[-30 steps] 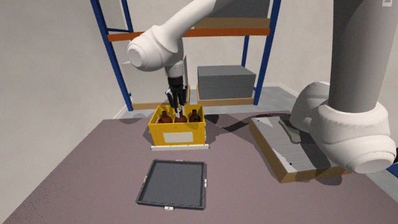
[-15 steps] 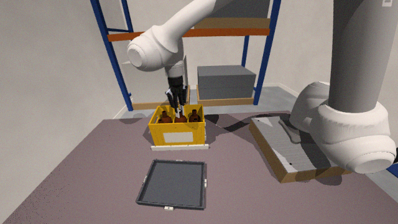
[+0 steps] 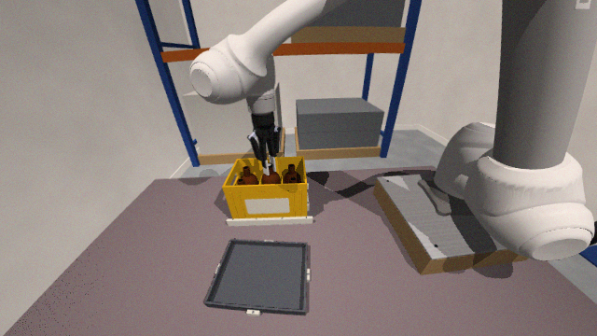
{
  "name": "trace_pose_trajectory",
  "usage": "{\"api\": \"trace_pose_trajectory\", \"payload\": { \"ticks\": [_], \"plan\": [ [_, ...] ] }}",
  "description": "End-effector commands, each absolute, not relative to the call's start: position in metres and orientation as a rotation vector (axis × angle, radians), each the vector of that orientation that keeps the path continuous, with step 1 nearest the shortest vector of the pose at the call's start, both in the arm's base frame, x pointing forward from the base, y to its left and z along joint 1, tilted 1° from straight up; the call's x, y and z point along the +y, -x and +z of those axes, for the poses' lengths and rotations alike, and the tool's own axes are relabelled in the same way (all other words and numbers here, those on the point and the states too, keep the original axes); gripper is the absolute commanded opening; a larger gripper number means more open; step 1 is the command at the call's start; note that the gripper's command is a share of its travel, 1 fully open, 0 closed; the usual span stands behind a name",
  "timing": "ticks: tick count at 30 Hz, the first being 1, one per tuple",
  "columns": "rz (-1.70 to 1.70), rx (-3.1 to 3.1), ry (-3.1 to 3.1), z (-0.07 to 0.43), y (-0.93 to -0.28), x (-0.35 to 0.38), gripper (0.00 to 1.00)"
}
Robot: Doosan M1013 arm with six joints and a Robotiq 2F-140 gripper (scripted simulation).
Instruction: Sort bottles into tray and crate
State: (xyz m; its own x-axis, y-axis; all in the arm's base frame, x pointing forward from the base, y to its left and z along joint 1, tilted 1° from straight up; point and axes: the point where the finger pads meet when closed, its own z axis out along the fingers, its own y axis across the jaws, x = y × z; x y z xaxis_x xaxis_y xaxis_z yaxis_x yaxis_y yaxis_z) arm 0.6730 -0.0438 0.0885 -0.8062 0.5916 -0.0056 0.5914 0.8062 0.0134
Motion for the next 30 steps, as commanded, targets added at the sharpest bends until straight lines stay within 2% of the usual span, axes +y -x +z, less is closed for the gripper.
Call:
{"api": "trace_pose_trajectory", "payload": {
  "ticks": [1, 30],
  "plan": [
    [0.018, 2.976, -0.975, 0.099, -0.673, -0.044, 0.0],
    [0.017, 2.977, -0.975, 0.181, -0.672, -0.044, 0.0]
  ]
}}
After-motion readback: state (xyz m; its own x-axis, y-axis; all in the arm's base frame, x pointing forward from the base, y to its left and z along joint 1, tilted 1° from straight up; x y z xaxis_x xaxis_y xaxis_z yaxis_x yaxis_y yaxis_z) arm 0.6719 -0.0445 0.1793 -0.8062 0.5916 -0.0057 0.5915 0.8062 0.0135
